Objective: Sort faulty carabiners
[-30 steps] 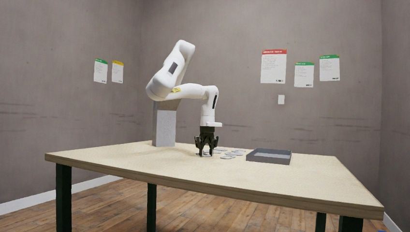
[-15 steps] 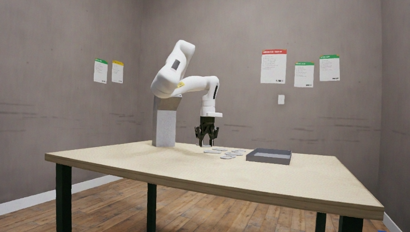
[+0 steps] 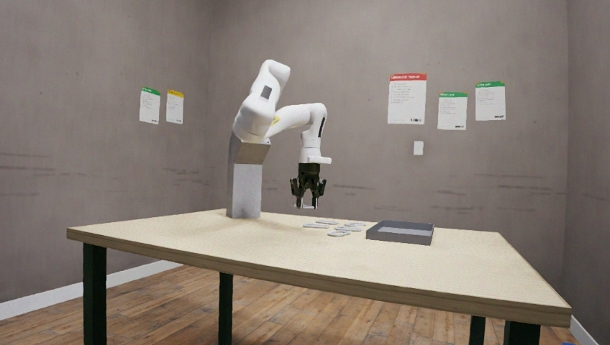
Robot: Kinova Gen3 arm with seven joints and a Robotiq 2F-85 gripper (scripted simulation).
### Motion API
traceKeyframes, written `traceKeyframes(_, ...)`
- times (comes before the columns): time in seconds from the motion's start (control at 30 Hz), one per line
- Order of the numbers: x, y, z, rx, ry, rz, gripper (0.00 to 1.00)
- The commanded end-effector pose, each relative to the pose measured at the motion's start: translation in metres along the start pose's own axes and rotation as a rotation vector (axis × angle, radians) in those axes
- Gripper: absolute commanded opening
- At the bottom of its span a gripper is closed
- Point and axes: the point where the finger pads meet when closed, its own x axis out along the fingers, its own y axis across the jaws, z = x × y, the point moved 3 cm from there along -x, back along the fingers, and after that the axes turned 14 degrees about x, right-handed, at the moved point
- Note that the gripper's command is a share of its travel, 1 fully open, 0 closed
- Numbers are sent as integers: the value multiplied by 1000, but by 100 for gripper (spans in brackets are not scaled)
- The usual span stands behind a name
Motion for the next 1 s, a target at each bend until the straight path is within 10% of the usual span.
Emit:
traceKeyframes(0.0, -2, -3, -1, -7, 5, -5, 0)
traceKeyframes(0.13, -2, -3, -1, -7, 5, -5, 0)
traceKeyframes(0.17, -2, -62, -38, -4, 4, -3, 0)
traceKeyframes(0.7, -2, -87, -54, -4, 4, -3, 0)
traceKeyframes(0.73, -3, -143, -89, -5, 2, -5, 0)
traceKeyframes(0.97, -4, -165, -103, -5, 2, -5, 0)
